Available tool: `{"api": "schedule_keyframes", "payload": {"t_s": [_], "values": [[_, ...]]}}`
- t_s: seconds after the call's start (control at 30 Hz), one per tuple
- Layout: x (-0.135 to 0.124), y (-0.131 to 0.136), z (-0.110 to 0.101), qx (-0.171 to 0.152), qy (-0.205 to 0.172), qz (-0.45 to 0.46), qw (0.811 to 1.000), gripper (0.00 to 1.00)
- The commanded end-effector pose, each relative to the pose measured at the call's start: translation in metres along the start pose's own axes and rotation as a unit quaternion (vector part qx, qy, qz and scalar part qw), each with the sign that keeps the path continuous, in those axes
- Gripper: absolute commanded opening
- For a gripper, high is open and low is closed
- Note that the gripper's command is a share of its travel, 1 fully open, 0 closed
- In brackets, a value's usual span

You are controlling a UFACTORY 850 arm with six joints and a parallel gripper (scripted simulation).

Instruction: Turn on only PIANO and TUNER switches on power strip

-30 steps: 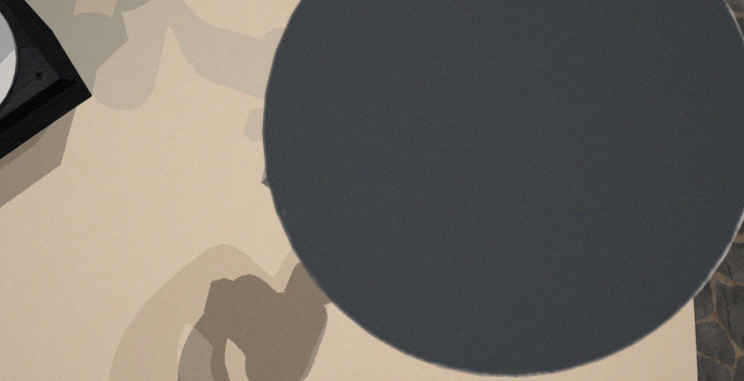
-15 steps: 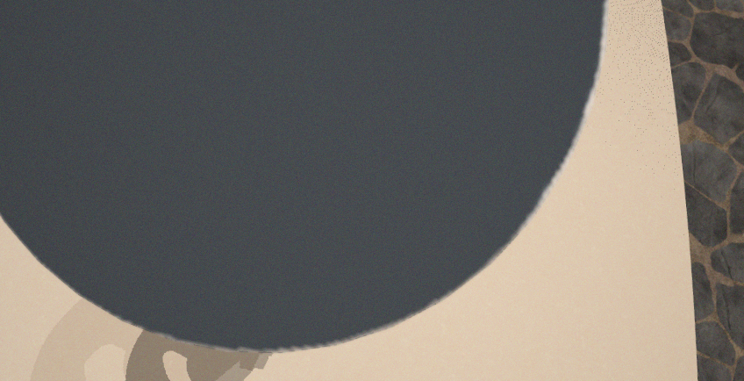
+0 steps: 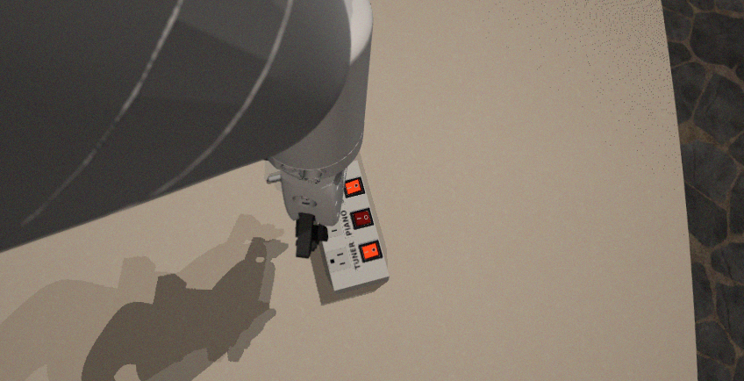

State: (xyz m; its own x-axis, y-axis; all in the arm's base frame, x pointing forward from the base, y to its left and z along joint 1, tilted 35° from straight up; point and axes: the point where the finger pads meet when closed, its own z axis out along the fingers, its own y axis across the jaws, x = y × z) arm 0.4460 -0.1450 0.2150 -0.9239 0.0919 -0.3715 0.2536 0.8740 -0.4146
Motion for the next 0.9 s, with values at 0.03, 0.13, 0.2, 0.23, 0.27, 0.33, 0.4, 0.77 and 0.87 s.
{"api": "schedule_keyframes", "payload": {"t_s": [0.03, 0.13, 0.2, 0.23, 0.27, 0.33, 0.4, 0.77, 0.87], "values": [[0.0076, 0.0051, -0.0062, -0.009, -0.024, -0.005, 1.0, 1.0], [0.0077, 0.0052, -0.0062, -0.01, -0.024, -0.005, 1.0, 1.0], [0.0077, 0.0052, -0.0062, -0.01, -0.024, -0.005, 1.0, 1.0], [0.0077, 0.0052, -0.0062, -0.01, -0.024, -0.005, 1.0, 1.0], [0.0077, 0.0052, -0.0062, -0.01, -0.024, -0.005, 1.0, 1.0], [0.0077, 0.0052, -0.0062, -0.01, -0.024, -0.005, 1.0, 1.0], [0.0077, 0.0052, -0.0062, -0.01, -0.024, -0.005, 1.0, 1.0], [0.0076, 0.0052, -0.0062, -0.009, -0.024, -0.006, 1.0, 1.0], [0.0069, 0.0053, -0.0053, -0.009, -0.024, -0.02, 0.999, 1.0]]}}
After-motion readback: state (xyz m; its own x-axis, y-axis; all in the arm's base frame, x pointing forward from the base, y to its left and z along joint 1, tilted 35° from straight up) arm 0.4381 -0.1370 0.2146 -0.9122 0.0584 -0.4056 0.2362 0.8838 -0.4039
